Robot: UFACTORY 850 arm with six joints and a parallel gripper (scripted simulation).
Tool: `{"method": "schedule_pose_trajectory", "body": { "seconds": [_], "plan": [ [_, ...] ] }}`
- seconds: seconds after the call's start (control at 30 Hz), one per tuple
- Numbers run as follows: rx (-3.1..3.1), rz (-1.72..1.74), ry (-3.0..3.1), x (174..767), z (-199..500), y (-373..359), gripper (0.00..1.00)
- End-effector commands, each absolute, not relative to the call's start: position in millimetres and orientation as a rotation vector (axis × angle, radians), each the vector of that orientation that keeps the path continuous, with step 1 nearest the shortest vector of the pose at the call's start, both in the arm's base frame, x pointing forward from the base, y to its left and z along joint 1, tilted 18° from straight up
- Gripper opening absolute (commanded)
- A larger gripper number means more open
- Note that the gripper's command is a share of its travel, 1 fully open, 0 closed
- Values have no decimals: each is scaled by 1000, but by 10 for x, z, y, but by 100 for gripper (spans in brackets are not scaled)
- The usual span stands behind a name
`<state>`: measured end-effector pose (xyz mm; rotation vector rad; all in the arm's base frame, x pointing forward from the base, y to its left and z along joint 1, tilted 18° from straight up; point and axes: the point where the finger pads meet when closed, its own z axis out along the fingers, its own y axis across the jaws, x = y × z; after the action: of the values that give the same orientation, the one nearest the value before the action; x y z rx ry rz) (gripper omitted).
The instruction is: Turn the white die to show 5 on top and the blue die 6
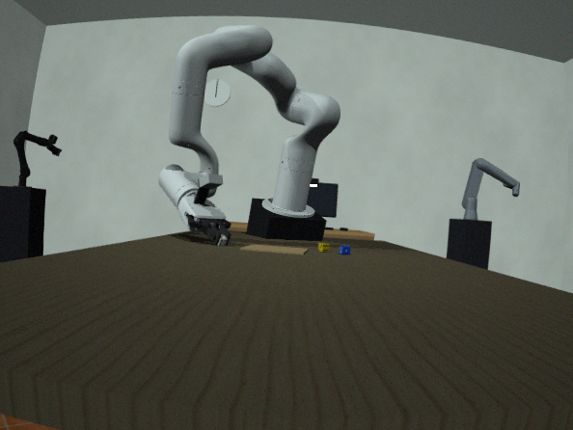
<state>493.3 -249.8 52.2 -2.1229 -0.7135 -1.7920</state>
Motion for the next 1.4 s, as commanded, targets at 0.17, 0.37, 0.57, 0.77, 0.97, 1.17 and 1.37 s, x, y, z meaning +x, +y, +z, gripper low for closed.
{"method": "schedule_pose_trajectory", "body": {
  "seconds": [0.17, 0.37, 0.57, 0.77, 0.97, 1.17, 1.37],
  "plan": [
    [-2123, -1793, -714, 4935, 528, -2503, 15],
    [-2123, -1793, -714, 4935, 528, -2503, 15],
    [-2123, -1793, -714, 4935, 528, -2503, 23],
    [-2123, -1793, -714, 4935, 528, -2503, 32],
    [-2123, -1793, -714, 4935, 528, -2503, 36],
    [-2123, -1793, -714, 4935, 528, -2503, 36],
    [-2123, -1793, -714, 4935, 528, -2503, 36]
  ]
}}
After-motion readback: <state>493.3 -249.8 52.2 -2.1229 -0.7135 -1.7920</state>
